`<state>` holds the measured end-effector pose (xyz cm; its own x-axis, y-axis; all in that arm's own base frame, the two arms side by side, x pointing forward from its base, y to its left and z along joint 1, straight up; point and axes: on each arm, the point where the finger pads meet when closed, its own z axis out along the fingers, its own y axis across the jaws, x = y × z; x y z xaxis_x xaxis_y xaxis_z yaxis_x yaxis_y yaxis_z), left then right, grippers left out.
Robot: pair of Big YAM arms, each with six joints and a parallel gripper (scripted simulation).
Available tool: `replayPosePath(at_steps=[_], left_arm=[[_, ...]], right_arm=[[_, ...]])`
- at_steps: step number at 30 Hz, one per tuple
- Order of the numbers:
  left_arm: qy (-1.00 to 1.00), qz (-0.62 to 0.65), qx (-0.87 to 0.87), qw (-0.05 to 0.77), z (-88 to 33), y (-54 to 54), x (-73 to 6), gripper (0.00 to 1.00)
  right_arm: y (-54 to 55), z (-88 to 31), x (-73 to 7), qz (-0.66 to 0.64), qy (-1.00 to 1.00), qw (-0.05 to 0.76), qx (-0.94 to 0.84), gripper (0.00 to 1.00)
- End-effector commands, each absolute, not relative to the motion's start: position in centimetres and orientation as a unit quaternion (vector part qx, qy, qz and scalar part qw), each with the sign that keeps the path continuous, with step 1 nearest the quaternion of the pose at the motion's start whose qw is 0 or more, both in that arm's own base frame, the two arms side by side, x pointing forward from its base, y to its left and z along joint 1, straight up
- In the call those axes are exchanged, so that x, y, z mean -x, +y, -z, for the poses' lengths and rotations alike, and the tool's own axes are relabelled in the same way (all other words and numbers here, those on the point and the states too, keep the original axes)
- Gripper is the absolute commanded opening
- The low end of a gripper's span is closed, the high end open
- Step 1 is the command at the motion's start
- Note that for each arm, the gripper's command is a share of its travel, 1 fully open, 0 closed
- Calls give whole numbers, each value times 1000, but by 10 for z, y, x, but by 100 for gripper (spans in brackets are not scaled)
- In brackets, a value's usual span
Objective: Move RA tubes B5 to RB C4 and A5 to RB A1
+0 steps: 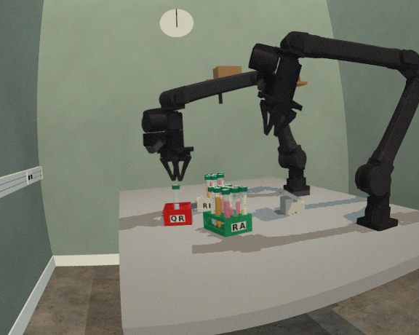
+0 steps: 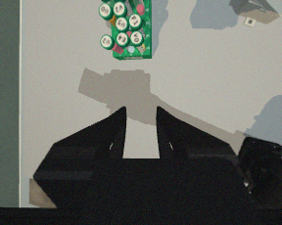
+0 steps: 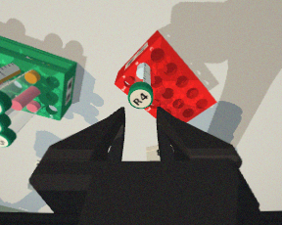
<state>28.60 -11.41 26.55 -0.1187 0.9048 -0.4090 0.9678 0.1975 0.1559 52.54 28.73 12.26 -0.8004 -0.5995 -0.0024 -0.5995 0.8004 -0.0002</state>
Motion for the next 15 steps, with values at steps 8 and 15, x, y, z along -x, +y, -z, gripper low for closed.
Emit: replayPosePath(at_steps=[8,15], left_arm=[[740,66,-630,228,-281,-115,-293,30],[740,66,-630,228,-281,-115,-293,30]], right_arm=[[299,-106,-525,0,948,0,318,30],[298,-106,-525,0,948,1,318,30]])
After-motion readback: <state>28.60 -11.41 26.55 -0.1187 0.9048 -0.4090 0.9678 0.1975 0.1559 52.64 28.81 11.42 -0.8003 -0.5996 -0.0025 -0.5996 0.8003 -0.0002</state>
